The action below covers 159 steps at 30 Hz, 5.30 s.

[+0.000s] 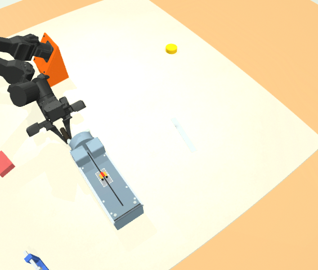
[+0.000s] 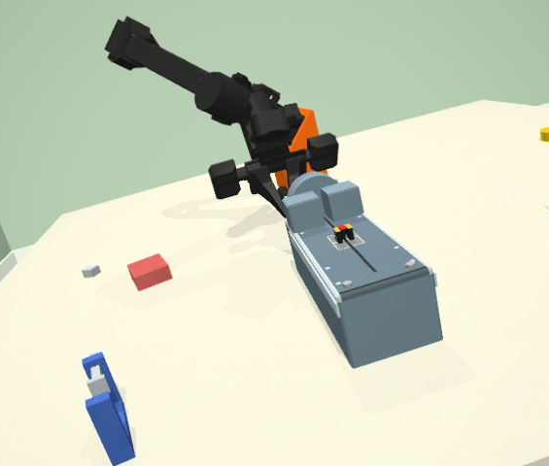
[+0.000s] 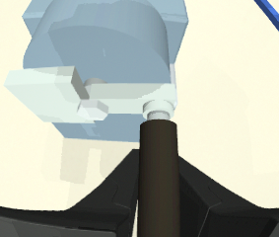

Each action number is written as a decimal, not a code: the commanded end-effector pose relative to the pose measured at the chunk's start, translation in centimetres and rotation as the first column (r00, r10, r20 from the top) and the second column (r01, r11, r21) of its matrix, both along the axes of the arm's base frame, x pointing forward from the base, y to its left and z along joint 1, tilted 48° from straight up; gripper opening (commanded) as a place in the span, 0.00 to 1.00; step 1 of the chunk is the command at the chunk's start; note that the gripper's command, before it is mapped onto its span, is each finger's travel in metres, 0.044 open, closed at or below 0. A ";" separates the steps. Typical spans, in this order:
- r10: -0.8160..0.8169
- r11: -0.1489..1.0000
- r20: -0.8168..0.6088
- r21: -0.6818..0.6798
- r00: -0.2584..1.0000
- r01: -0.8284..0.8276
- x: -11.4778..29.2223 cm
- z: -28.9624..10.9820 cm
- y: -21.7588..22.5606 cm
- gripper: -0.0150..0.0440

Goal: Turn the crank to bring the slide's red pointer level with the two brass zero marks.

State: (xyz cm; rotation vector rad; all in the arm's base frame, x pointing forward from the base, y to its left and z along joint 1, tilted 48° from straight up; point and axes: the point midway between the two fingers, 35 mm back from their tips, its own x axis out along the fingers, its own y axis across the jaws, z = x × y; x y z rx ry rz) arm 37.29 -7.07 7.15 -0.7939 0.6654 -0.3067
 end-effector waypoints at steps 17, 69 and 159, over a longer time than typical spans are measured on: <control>0.001 1.000 0.002 0.000 1.000 -0.001 -0.1 0.5 0.9 0.25; 0.001 1.000 0.002 0.001 1.000 -0.001 -0.3 0.2 3.3 0.25; 0.001 1.000 0.002 0.002 1.000 -0.001 -0.2 -0.2 3.7 0.25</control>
